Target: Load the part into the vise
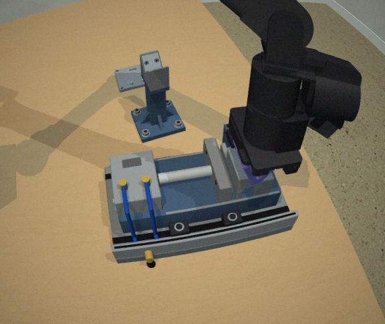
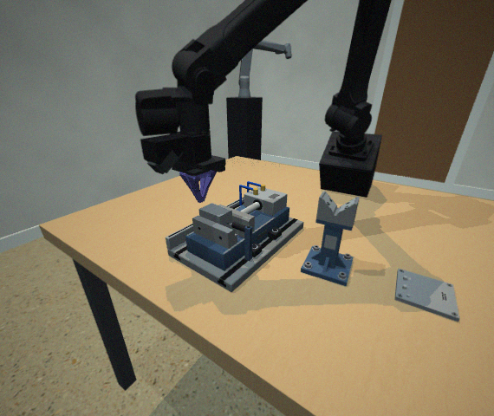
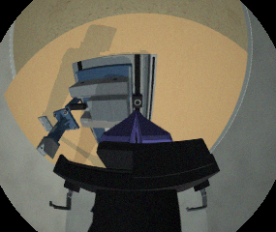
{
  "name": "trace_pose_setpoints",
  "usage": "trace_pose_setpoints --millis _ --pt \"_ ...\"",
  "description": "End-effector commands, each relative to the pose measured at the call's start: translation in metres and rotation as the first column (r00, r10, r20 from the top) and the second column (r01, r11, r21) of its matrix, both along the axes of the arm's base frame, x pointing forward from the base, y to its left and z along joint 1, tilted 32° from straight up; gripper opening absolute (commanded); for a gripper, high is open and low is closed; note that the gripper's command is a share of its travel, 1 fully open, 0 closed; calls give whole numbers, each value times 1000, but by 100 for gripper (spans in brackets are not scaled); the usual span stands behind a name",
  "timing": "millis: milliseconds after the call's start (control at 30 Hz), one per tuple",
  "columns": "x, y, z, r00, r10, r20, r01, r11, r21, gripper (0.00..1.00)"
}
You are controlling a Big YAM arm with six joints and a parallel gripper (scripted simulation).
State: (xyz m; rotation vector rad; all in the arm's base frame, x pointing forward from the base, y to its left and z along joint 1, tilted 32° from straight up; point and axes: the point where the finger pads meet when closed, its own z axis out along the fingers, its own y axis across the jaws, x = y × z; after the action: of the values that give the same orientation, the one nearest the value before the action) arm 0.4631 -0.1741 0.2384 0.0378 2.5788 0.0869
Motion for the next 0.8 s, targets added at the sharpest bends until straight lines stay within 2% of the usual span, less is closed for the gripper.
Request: trace_pose_setpoints --millis 0,767 --pt "7 7 3 1000 12 14 -12 1000 -6 0" --pt "9 7 -6 1000 11 0 -11 1000 1 0"
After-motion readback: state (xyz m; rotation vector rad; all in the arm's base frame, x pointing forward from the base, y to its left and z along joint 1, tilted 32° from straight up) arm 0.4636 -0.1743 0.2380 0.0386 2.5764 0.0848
